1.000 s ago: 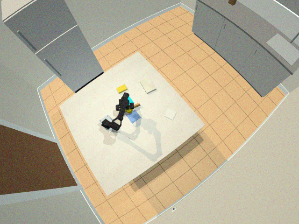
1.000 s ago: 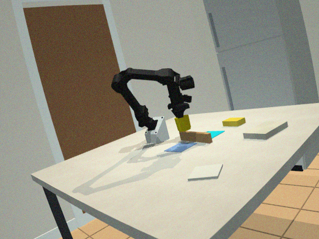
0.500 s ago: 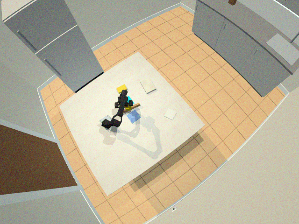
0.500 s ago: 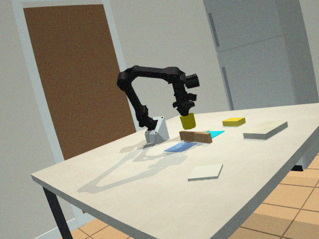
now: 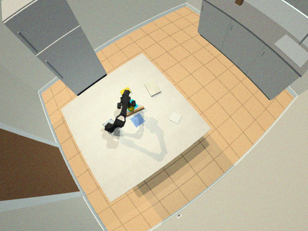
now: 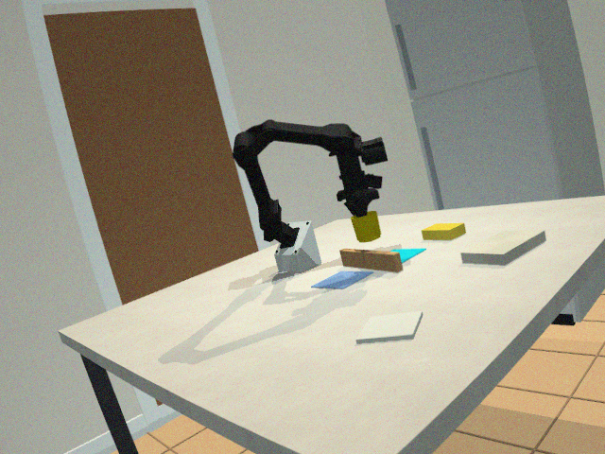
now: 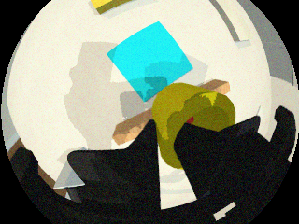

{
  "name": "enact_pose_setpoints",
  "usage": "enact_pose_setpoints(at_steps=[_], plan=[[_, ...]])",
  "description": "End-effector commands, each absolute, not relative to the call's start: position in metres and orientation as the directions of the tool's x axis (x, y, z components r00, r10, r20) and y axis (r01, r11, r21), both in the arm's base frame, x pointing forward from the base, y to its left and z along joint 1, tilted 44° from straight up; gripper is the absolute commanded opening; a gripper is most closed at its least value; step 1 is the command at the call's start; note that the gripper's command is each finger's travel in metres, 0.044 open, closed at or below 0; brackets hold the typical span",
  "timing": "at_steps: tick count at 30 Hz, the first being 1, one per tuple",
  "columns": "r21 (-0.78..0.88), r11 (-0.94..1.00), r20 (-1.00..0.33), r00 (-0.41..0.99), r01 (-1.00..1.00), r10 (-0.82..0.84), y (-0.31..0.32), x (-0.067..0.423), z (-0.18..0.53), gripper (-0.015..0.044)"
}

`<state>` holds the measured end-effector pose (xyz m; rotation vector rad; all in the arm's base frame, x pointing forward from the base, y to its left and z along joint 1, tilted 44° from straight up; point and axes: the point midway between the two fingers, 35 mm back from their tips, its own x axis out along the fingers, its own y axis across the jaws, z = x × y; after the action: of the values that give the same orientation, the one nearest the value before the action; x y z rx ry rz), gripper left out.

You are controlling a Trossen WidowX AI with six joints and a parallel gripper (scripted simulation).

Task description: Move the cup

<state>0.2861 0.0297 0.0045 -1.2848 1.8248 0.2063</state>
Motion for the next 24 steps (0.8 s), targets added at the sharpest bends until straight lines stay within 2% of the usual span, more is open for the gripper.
enact_pose_setpoints(at_steps=[1, 24], plan=[[-0.333, 0.458, -0.728, -0.083, -0.825, -0.680, 0.038, 0.291, -0.002, 0.0000], [-0.333, 0.458, -0.730, -0.082, -0.824, -0.678, 0.072, 0.307, -0.030, 0.0000]])
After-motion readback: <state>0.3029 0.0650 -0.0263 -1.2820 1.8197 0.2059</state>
